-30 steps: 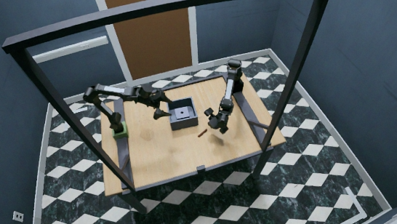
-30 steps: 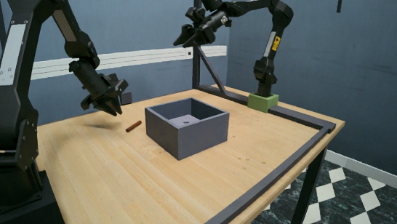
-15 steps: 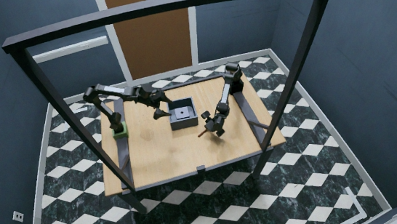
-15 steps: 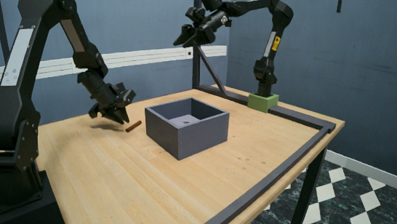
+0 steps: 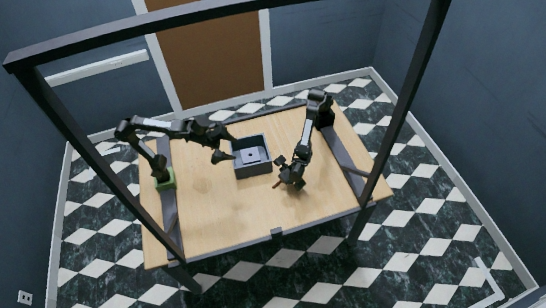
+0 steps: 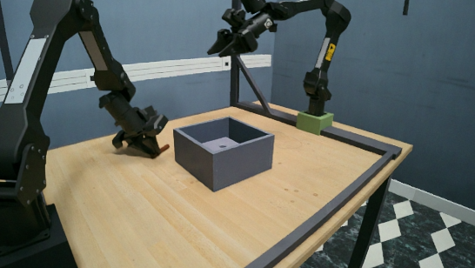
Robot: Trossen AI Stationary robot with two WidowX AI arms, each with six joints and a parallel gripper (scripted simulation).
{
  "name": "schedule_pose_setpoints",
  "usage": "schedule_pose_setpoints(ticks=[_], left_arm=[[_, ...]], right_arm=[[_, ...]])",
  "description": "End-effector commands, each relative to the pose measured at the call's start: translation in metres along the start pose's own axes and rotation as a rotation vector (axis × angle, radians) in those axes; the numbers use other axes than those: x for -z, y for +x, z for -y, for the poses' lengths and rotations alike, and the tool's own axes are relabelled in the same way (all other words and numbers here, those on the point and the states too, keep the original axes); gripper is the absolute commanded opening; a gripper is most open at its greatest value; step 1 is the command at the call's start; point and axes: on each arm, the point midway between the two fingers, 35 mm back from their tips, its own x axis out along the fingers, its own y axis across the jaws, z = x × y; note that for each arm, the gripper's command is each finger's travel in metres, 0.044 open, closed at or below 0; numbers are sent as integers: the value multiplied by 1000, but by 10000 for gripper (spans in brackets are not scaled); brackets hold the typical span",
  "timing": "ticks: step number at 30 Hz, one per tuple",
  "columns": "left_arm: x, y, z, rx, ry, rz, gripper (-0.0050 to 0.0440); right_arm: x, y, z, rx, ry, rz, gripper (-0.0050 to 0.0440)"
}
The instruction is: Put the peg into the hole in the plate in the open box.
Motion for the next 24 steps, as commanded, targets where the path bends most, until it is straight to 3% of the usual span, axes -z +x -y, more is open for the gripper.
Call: schedule_pose_setpoints(ticks=[1,17,18,24], left_arm=[[-8,-5,0,-3,2,24,440],[-8,-5,0,-3,2,24,440],[-8,-5,0,-3,2,24,440],[-8,-5,0,-3,2,24,440]], right_arm=[[-5,-1,-1,-8,8,10,91],[-8,-6,1,-9,12,19,0],[-8,-6,1,-9,12,19,23],[-23,-36,14,-15,25,40,23]])
